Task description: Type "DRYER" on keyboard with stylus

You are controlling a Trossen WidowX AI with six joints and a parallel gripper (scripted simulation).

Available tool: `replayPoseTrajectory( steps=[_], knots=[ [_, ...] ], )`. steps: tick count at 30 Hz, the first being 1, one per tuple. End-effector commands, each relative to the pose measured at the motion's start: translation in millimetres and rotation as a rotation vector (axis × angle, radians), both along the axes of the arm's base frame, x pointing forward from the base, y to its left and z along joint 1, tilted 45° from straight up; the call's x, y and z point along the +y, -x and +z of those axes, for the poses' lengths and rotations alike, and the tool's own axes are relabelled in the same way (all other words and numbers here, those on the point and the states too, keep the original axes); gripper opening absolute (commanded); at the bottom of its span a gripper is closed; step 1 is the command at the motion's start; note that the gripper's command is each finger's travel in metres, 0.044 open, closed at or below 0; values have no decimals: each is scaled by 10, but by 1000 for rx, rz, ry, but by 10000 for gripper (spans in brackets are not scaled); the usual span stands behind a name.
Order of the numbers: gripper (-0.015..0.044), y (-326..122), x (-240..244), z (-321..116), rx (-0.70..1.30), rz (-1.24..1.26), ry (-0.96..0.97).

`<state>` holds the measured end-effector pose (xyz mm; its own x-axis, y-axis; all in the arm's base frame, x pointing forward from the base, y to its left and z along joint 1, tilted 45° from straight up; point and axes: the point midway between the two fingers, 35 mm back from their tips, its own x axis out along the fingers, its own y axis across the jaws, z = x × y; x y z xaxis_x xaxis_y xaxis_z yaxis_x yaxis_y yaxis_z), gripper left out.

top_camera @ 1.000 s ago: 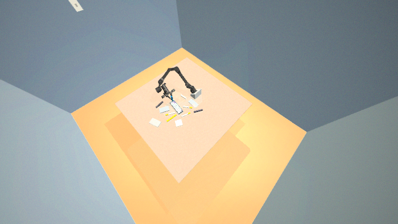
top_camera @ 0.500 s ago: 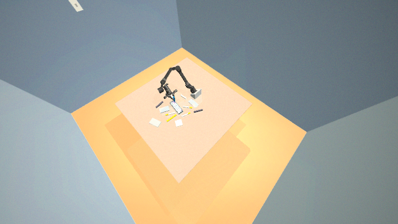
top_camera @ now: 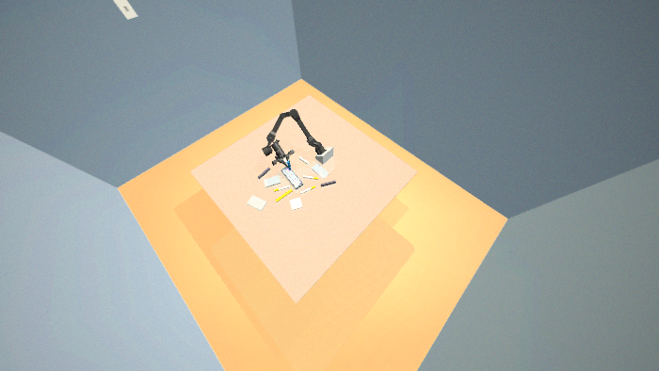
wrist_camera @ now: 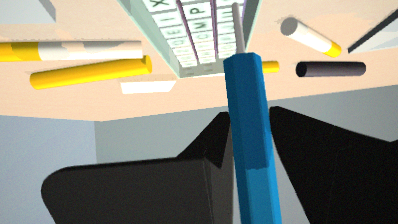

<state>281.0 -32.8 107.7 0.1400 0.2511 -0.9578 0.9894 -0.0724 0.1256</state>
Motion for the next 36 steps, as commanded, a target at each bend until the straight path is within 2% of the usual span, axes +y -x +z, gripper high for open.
replayPoseTrajectory(
  steps=[1,36],
  knots=[
    [81,8,0,-24,2,5,-5],
    [81,2,-122,-145,2,4,-4]
  ],
)
